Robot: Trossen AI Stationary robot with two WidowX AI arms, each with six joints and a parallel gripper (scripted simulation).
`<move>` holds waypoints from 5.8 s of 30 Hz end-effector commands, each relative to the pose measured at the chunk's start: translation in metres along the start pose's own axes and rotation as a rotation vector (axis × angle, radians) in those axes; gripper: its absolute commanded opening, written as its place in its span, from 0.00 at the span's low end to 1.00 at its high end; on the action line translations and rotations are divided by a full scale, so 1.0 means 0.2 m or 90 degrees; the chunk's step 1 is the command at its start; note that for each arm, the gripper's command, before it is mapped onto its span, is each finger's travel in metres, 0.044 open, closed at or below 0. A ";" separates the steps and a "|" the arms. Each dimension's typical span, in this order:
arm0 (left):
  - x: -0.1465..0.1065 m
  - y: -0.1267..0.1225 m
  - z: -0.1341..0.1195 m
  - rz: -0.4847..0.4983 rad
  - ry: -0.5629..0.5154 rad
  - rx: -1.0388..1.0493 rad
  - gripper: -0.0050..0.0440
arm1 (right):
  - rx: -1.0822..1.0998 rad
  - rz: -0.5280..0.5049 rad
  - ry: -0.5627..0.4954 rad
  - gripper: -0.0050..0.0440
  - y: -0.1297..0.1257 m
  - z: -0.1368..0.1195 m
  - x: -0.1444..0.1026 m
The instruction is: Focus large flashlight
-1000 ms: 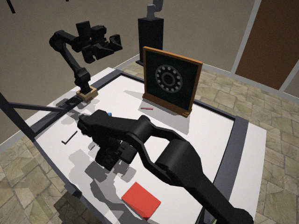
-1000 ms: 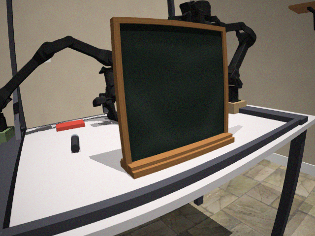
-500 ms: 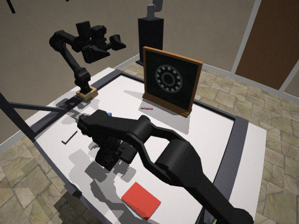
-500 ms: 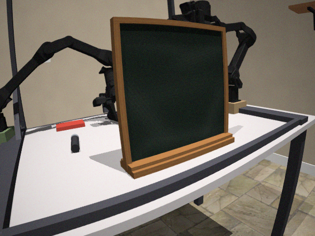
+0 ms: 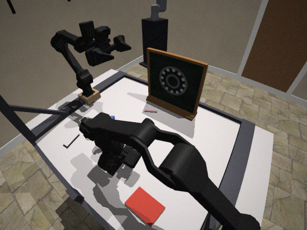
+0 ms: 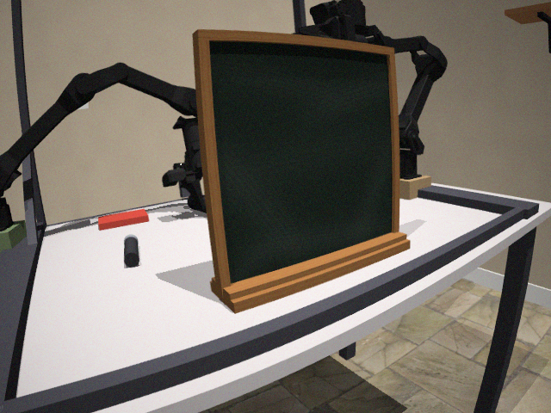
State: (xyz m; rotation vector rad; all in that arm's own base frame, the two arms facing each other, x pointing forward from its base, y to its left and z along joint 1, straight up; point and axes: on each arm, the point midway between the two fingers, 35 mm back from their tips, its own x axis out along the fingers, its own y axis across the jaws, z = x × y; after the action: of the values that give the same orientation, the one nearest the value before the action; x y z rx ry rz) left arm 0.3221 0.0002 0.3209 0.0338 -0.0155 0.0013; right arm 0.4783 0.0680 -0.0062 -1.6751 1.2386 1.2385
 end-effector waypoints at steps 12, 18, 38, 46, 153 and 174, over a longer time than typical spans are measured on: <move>0.31 -0.02 -0.11 -0.044 0.201 0.196 1.00 | 0.006 -0.022 0.002 0.37 -0.03 -0.03 -0.07; 0.43 -0.03 -0.23 -0.089 0.300 0.285 1.00 | 0.006 -0.022 0.002 0.37 -0.03 -0.03 -0.07; 0.68 -0.08 -0.65 -0.313 0.564 0.524 1.00 | 0.006 -0.022 0.002 0.37 -0.03 -0.03 -0.07; 0.71 -0.09 -0.81 -0.415 0.637 0.590 1.00 | 0.006 -0.022 0.002 0.37 -0.03 -0.03 -0.07; 0.63 -0.13 -1.50 -0.724 0.730 0.760 0.56 | 0.006 -0.022 0.002 0.37 -0.03 -0.03 -0.07; 0.61 -0.13 -1.52 -0.611 0.630 0.815 0.56 | 0.006 -0.022 0.002 0.37 -0.03 -0.03 -0.07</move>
State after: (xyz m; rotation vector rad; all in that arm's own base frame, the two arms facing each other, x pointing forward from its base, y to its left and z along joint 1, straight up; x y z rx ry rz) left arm 0.4441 -0.0163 0.0121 1.2966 1.0432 -0.9955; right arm 0.4775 0.0678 -0.0062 -1.6752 1.2410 1.2430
